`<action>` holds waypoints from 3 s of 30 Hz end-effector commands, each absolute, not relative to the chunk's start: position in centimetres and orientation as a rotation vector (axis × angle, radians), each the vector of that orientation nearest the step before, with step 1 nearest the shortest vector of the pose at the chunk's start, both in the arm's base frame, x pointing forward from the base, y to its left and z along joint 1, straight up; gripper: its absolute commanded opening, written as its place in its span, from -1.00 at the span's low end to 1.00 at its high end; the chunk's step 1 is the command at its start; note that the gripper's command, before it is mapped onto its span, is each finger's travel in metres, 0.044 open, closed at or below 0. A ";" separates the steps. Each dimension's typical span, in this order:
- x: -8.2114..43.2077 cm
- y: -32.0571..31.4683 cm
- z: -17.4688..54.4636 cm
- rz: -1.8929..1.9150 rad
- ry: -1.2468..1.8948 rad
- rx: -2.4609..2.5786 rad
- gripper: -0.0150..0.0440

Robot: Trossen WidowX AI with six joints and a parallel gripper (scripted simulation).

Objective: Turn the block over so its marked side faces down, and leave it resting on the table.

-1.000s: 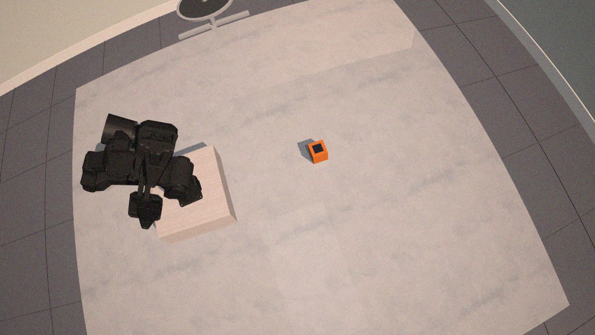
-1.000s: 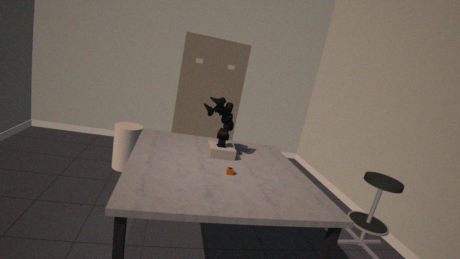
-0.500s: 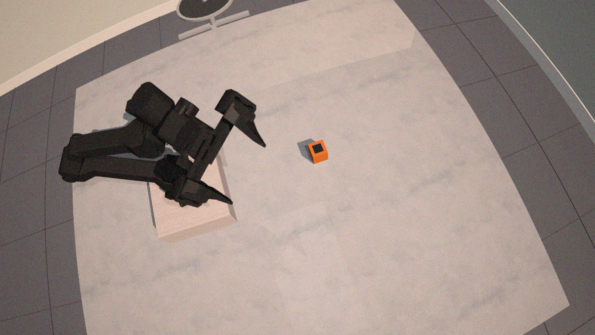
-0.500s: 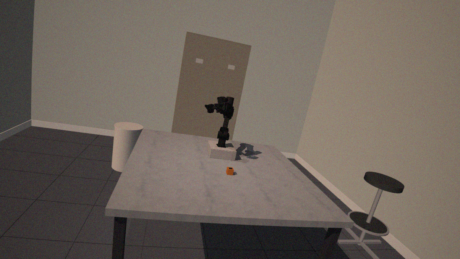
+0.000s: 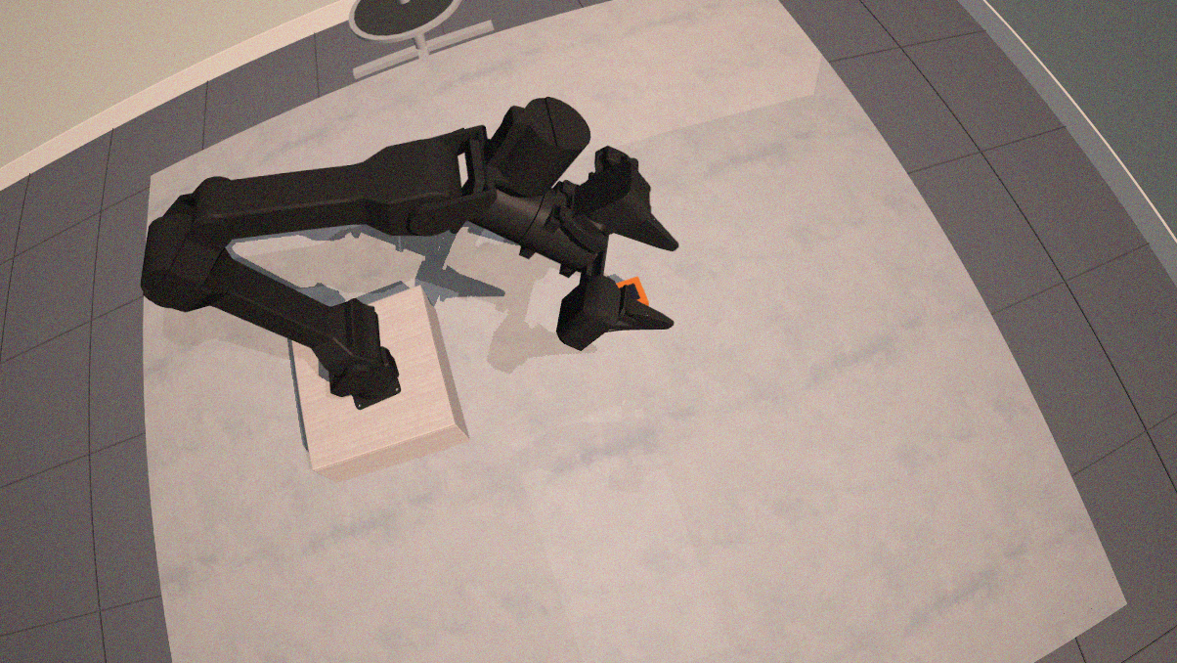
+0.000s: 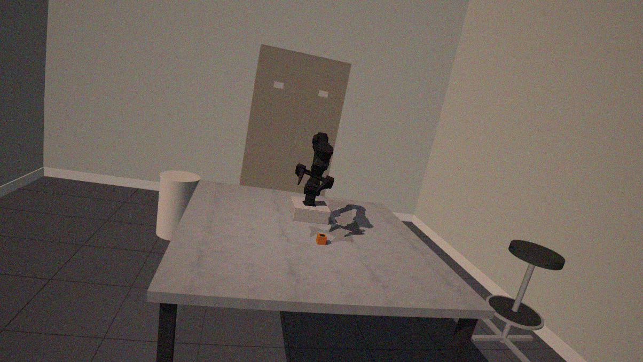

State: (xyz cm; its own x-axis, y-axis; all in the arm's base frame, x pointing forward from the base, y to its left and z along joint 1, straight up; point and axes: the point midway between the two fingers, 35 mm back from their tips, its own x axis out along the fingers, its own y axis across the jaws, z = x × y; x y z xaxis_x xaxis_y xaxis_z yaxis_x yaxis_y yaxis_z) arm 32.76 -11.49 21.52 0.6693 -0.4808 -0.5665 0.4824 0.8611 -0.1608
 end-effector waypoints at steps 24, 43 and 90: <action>34.8 -1.4 3.6 -0.061 1.546 0.062 1.00; 35.1 -1.1 1.0 -0.061 1.546 0.062 1.00; 35.1 -1.1 0.7 -0.061 1.546 0.062 -0.49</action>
